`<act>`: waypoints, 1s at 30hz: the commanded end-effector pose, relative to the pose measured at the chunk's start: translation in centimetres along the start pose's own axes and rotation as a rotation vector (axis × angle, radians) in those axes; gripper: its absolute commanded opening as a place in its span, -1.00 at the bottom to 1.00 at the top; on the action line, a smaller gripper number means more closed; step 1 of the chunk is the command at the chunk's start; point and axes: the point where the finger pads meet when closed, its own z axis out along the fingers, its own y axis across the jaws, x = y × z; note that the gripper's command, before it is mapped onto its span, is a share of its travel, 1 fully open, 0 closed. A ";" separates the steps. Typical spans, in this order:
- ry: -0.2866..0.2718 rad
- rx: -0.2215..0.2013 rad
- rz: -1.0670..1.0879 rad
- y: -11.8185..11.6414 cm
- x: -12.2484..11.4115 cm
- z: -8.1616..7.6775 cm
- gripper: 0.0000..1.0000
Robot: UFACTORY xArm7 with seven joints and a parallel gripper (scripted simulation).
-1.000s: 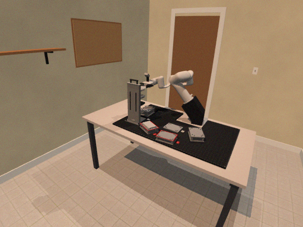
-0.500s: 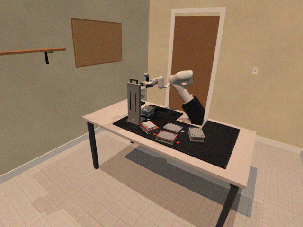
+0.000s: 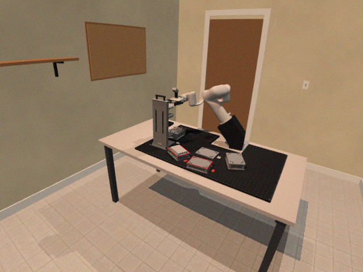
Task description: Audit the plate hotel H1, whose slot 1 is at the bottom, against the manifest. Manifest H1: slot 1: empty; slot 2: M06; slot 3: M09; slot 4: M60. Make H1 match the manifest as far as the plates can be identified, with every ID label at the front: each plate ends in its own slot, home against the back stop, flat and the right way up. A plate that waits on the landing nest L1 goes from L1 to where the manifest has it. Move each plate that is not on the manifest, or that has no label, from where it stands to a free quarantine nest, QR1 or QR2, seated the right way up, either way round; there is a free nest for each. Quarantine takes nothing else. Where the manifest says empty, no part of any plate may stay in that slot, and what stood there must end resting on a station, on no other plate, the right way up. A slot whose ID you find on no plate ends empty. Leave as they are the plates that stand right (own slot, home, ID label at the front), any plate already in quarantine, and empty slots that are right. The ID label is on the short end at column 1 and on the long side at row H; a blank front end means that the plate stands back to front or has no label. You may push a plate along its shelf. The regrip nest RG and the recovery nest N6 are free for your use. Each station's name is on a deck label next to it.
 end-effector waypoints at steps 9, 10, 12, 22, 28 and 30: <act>-0.001 0.001 -0.002 0.0 0.1 0.6 -1.00; -0.001 0.001 -0.002 0.0 0.1 0.6 -1.00; -0.001 0.001 -0.002 0.0 0.1 0.7 -1.00; -0.001 0.001 -0.002 0.0 0.1 1.1 -1.00; -0.001 0.001 -0.002 0.0 0.1 1.4 -1.00; -0.001 0.001 -0.002 0.0 0.1 1.5 -1.00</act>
